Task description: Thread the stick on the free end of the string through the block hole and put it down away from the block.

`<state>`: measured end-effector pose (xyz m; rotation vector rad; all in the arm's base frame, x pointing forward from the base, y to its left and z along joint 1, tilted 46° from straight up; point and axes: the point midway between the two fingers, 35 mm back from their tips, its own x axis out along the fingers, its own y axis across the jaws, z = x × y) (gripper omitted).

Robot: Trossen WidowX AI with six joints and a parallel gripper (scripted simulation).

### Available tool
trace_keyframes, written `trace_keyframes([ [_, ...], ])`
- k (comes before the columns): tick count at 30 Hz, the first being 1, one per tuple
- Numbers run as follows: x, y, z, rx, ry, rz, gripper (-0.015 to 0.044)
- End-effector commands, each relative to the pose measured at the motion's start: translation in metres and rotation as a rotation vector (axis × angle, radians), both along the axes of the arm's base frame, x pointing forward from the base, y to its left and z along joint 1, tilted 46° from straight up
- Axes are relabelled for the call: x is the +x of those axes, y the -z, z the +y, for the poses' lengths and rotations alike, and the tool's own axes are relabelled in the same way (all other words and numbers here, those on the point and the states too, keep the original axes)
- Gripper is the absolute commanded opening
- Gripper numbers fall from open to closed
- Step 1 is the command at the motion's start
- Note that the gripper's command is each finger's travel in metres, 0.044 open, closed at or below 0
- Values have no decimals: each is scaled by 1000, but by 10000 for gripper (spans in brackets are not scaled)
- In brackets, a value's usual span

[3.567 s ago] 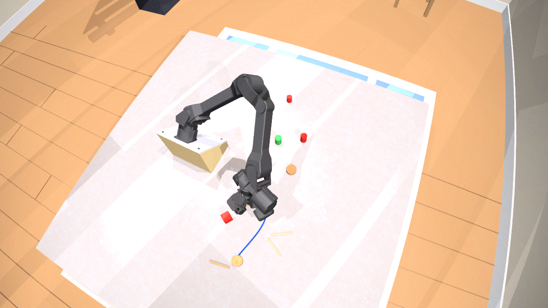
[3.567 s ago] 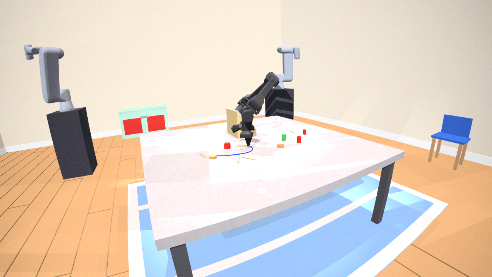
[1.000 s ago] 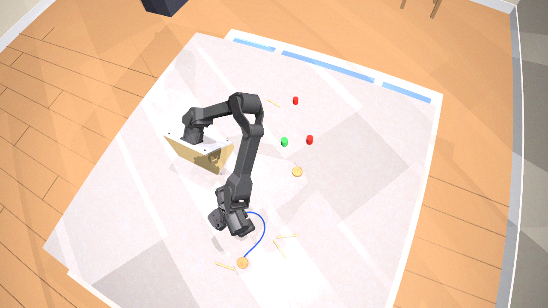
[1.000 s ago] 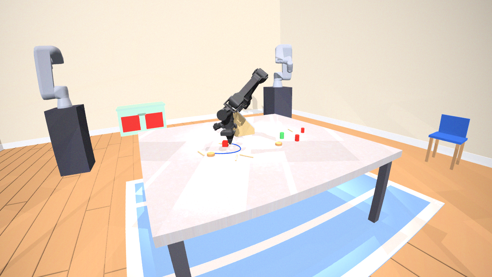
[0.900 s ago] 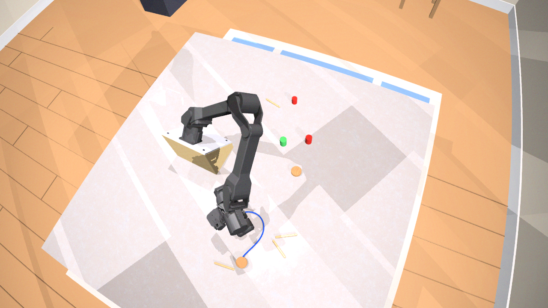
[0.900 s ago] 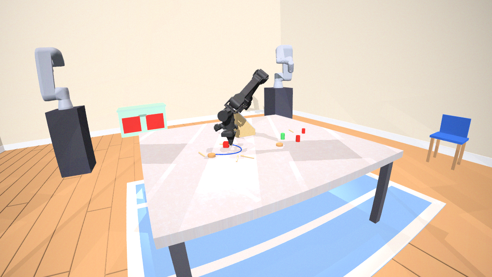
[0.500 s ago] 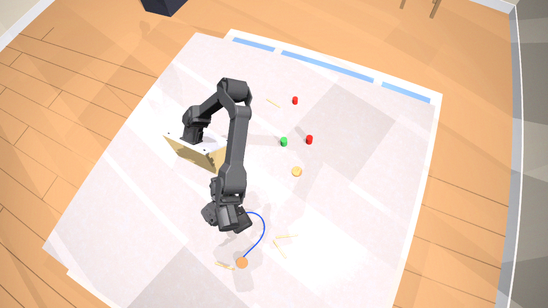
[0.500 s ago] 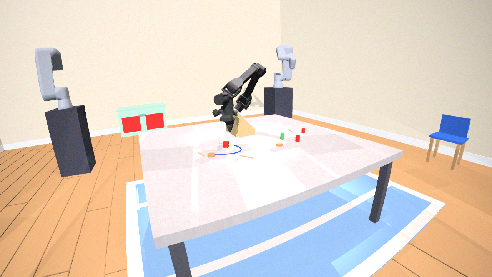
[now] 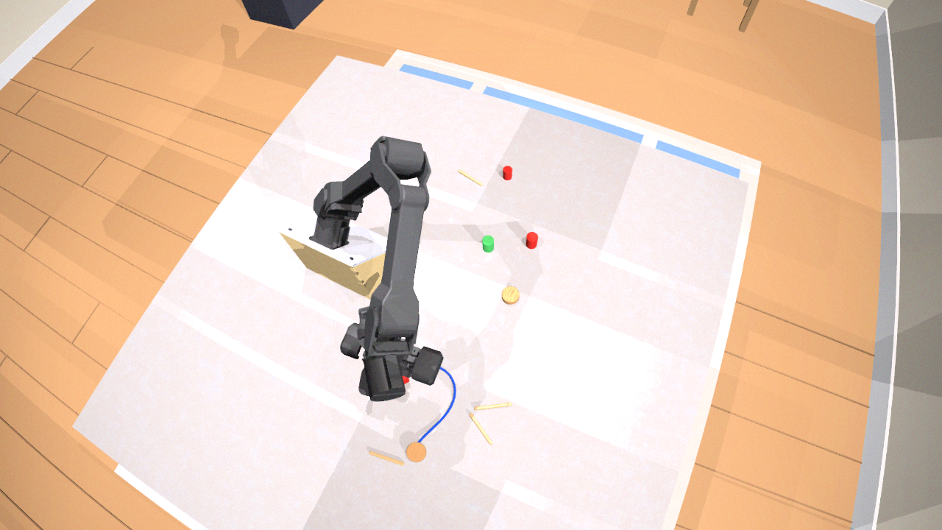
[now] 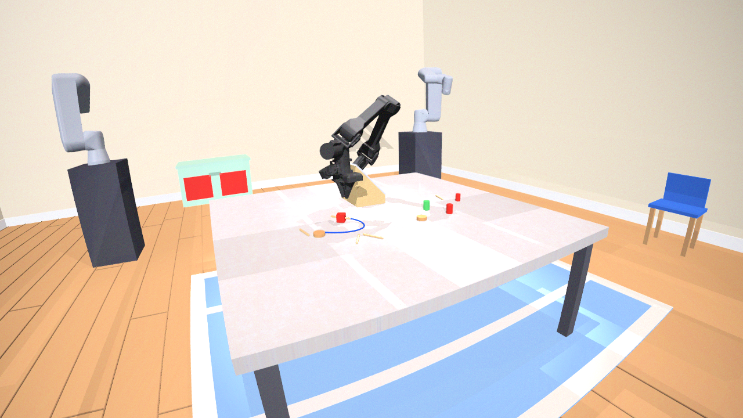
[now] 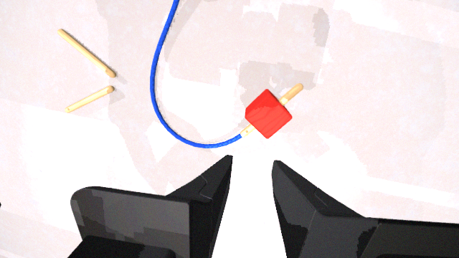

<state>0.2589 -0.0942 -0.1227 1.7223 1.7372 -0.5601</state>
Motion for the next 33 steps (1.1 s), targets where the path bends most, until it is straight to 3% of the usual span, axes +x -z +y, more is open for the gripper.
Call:
trace_keyframes([
  [1, -7, 9, -8, -32, -415, -426, 122],
  [7, -13, 15, -14, -55, -810, -830, 122],
  [27, -27, 28, -25, -81, -1639, -1680, 122],
  [33, -28, 28, -25, -82, -1708, -1752, 122],
])
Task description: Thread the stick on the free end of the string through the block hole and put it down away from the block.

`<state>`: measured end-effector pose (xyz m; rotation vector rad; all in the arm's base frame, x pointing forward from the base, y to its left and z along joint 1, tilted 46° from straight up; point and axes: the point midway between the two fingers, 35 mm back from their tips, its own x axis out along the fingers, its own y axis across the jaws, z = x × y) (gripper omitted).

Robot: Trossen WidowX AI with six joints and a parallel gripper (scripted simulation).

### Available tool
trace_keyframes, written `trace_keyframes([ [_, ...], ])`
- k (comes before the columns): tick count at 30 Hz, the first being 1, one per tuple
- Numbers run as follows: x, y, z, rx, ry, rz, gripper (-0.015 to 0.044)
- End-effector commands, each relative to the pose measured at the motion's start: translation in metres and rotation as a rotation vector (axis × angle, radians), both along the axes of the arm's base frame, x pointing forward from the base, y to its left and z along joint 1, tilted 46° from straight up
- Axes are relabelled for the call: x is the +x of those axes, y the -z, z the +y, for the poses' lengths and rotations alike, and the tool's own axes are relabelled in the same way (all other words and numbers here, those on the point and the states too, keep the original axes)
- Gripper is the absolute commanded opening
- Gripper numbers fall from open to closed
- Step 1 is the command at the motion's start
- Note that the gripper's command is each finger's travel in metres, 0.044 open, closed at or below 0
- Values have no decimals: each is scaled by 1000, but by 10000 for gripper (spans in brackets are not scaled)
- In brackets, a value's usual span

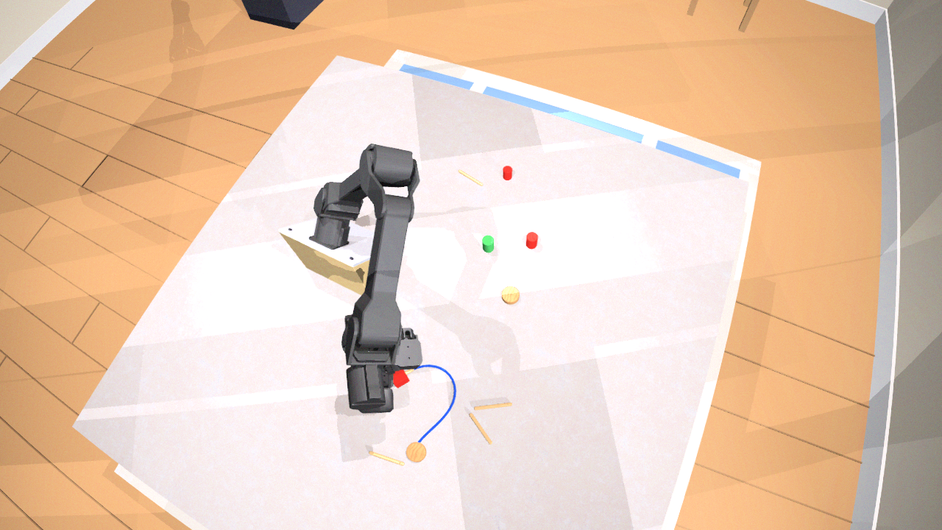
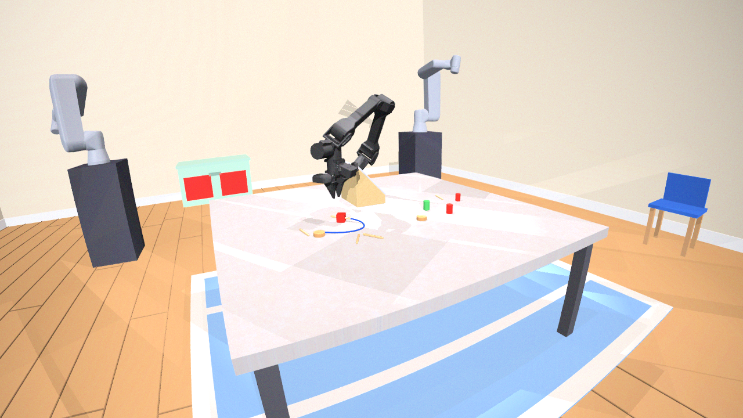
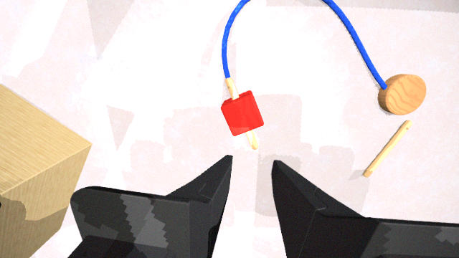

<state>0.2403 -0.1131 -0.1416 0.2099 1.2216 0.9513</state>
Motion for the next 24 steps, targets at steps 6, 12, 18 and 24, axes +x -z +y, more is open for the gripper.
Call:
trace_keyframes([
  [6, -9, 10, -7, -11, -345, -335, 122],
  [12, -9, 10, -6, -11, -345, -335, 122],
  [18, -8, 15, -2, -12, -345, -335, 122],
  [24, -7, 22, 5, -12, -345, -335, 122],
])
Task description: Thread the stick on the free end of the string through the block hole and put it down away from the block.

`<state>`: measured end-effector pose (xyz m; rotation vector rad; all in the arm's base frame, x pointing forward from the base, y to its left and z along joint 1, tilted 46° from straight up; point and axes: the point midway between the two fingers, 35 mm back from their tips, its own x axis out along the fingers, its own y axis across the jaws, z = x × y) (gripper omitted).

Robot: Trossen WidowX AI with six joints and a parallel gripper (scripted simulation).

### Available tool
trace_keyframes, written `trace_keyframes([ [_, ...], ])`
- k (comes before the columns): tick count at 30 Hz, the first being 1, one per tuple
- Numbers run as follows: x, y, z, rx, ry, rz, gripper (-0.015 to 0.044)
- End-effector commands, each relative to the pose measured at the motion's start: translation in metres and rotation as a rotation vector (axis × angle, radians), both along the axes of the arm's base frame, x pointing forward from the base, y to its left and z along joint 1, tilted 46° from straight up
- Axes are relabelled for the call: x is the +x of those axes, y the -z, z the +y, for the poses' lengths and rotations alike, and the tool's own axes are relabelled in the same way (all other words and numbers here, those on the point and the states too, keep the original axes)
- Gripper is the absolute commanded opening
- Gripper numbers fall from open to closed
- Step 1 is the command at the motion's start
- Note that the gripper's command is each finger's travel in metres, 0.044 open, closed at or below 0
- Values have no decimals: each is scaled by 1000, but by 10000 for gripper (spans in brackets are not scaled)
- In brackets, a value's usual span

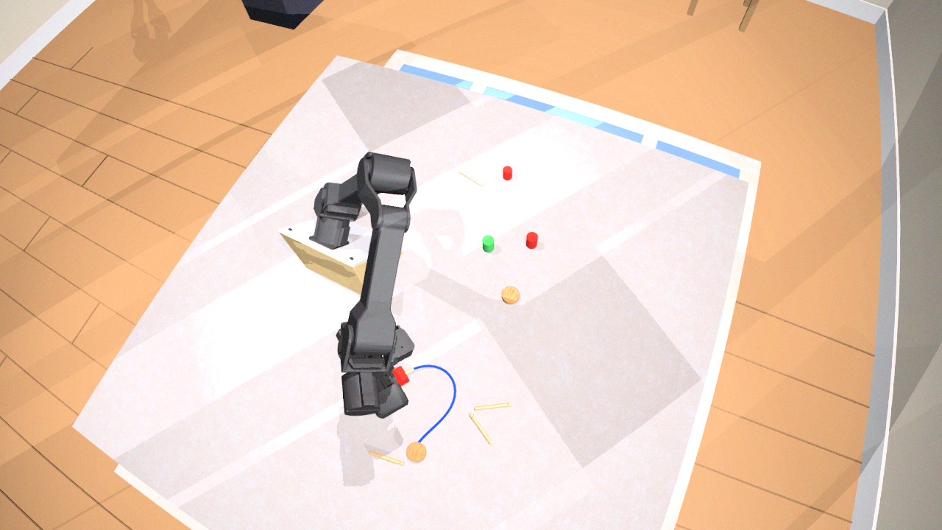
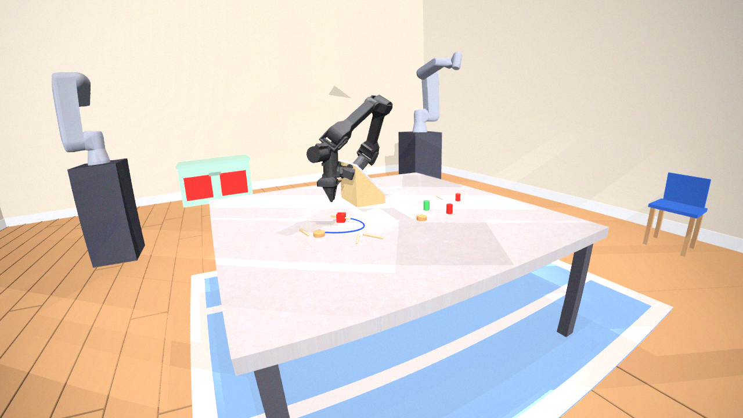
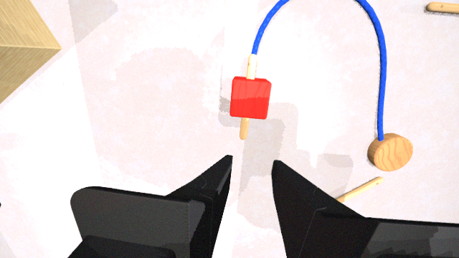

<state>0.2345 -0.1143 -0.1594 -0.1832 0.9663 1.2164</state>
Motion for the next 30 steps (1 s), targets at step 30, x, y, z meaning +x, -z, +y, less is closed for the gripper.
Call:
trace_keyframes([
  [30, -1, 39, 42, 11, 1, 7, 122],
])
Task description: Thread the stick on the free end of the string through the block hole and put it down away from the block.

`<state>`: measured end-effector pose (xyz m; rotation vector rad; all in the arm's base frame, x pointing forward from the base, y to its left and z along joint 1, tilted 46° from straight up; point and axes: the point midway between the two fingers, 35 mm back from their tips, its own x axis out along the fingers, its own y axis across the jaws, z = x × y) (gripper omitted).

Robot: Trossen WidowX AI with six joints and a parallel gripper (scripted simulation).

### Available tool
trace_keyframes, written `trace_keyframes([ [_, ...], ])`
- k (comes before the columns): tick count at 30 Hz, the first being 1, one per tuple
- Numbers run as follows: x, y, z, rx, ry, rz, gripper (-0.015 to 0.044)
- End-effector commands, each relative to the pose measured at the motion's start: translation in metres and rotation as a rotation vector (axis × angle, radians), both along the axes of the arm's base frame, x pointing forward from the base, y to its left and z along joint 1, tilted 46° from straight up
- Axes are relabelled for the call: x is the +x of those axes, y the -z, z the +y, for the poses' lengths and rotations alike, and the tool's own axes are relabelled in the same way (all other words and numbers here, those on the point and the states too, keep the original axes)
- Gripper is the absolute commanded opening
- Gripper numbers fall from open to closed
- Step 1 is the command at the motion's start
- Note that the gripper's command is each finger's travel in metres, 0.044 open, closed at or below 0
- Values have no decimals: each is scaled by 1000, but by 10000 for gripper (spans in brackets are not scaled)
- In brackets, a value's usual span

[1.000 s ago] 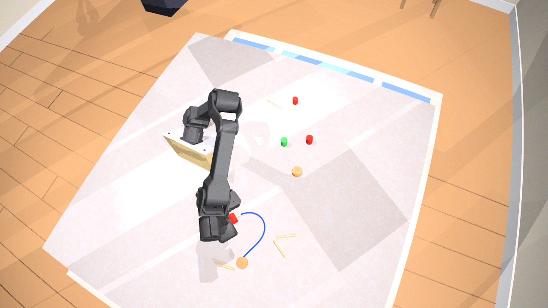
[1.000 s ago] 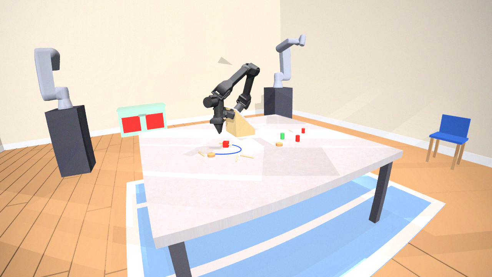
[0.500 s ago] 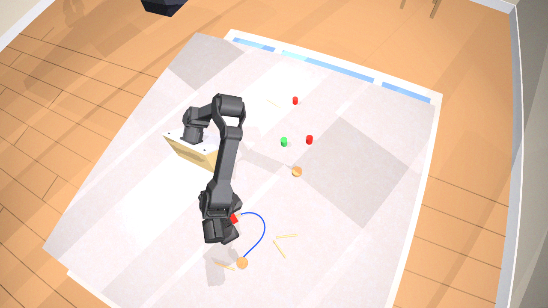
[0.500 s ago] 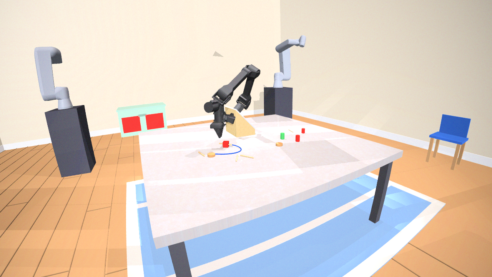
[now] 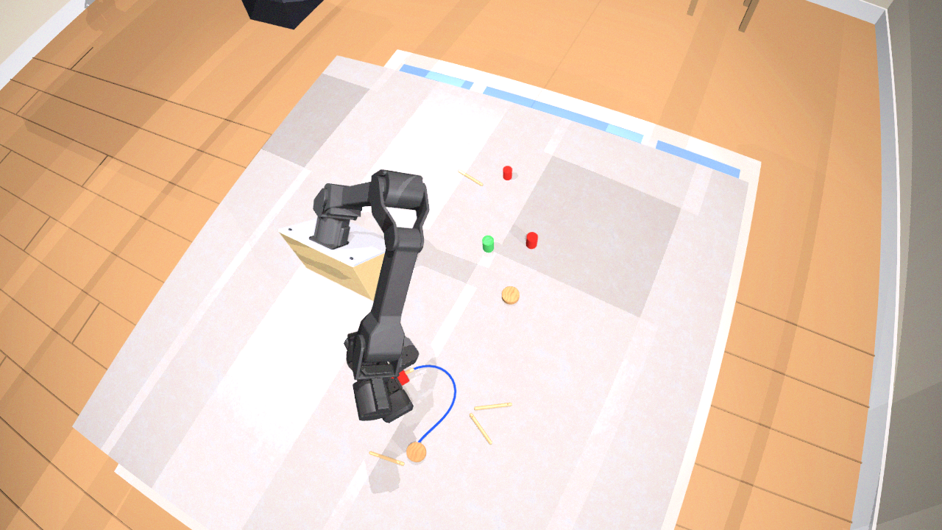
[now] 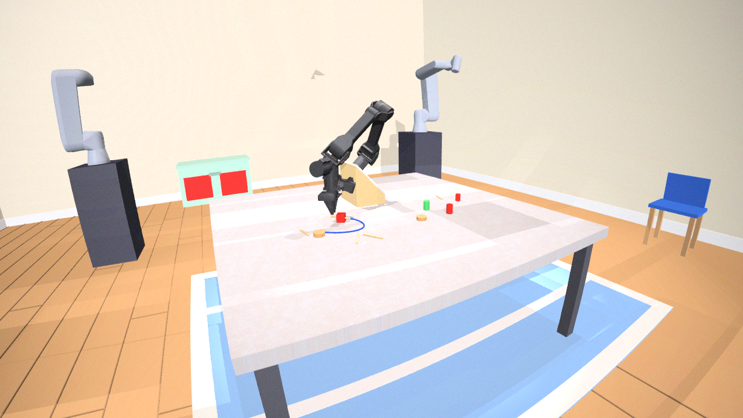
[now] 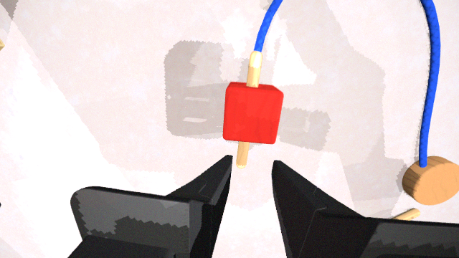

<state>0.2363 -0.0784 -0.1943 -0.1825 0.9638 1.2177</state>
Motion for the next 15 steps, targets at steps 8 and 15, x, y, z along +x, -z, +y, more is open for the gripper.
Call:
trace_keyframes([
  [8, -4, 12, 16, 10, 1, 8, 122],
  [15, -4, 13, 17, 10, 1, 8, 122],
])
